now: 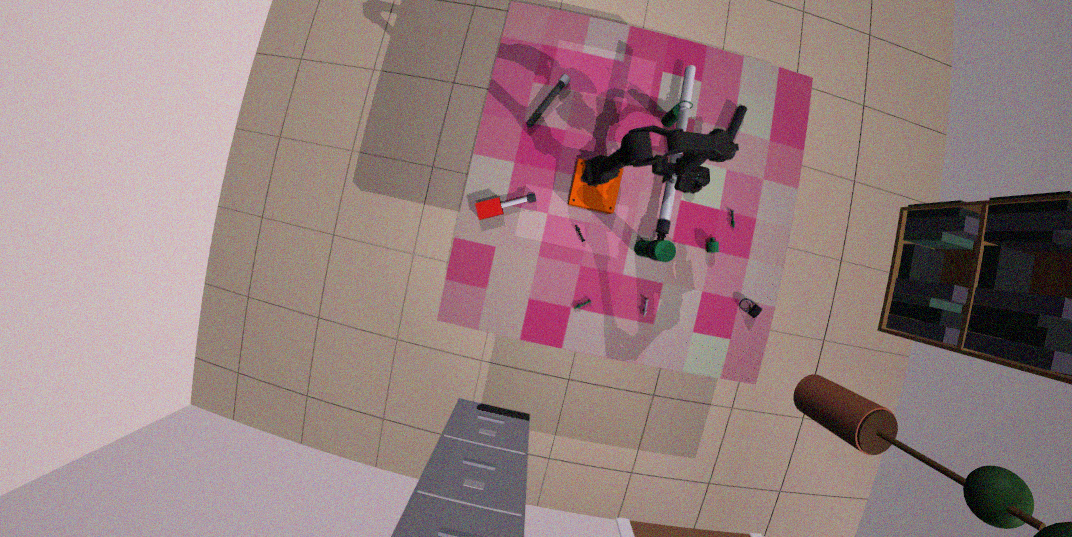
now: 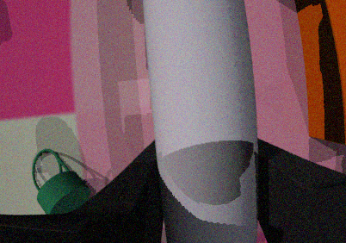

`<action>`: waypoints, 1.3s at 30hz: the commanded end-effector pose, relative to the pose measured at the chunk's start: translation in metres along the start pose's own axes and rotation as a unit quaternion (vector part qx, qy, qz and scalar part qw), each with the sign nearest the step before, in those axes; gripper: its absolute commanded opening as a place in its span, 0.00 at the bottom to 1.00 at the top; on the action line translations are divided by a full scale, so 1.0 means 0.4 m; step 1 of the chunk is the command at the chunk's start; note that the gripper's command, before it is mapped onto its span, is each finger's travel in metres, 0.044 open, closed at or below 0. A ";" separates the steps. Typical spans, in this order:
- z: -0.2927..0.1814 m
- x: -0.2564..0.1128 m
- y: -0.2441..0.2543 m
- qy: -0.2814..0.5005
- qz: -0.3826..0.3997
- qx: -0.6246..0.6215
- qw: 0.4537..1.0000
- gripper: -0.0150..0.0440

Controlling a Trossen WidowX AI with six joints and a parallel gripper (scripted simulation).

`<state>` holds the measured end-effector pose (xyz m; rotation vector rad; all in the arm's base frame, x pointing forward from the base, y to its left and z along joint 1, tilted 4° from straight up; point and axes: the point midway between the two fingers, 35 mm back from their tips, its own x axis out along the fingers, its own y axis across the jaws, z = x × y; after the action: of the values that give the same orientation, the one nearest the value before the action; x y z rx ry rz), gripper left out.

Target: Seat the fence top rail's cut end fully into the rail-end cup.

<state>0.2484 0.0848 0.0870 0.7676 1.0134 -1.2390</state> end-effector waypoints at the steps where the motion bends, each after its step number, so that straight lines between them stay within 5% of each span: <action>1: 0.001 -0.004 -0.001 -0.003 0.000 0.001 1.000 0.25; 39: 0.007 -0.012 -0.005 -0.008 0.000 0.003 1.000 0.25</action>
<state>0.2478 0.0849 0.0885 0.7649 1.0076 -1.2425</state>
